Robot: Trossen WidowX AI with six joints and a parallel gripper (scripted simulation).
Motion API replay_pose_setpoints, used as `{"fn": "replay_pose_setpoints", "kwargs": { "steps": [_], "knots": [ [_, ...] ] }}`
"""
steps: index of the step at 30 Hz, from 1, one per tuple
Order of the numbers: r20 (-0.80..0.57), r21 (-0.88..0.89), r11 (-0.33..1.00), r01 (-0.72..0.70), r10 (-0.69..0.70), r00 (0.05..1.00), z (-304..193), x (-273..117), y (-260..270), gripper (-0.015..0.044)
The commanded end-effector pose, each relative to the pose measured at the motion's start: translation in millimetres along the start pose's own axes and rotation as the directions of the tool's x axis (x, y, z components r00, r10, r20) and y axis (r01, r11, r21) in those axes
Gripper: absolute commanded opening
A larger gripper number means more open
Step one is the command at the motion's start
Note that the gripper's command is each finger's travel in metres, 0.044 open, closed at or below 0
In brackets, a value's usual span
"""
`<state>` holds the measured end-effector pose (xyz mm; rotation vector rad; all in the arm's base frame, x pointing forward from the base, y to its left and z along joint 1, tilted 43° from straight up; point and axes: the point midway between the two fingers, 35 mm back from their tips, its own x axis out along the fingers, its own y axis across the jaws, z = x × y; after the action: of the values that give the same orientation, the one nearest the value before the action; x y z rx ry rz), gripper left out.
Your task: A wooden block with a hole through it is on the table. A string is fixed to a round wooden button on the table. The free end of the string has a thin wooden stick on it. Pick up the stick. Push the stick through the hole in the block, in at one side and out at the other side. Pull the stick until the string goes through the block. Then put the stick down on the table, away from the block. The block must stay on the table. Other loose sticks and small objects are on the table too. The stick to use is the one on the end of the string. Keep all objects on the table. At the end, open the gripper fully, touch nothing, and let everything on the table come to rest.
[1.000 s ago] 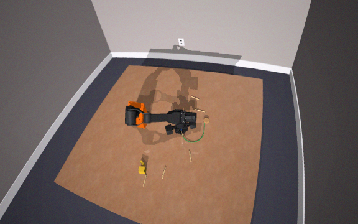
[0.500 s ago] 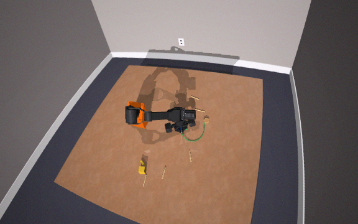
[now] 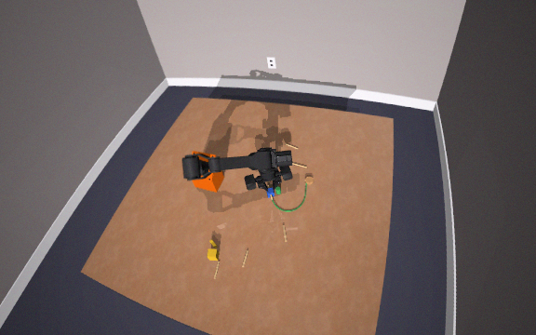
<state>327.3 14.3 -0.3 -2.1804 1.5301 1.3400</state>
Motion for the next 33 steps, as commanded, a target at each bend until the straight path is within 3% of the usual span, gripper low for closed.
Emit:
{"fn": "replay_pose_setpoints", "kwargs": {
  "steps": [1, 6, 12, 16, 21, 33],
  "knots": [
    [0.002, 0.009, 1.000, -0.001, 0.001, 1.000, -1, -20, 2, 0.0123],
    [-0.003, 0.019, 1.000, 0.007, -0.007, 1.000, -1, -15, 0, 0.0123],
    [0.000, 0.489, 0.872, 0.006, -0.007, 1.000, 8, -16, 0, 0.0123],
    [0.002, 0.772, 0.636, 0.003, -0.007, 1.000, 15, -16, -1, 0.0123],
    [0.005, 0.975, 0.224, -0.003, -0.007, 1.000, 24, -16, -1, 0.0123],
    [0.008, 0.935, -0.356, -0.009, -0.005, 1.000, 36, -17, 0, 0.0123]
  ]
}}
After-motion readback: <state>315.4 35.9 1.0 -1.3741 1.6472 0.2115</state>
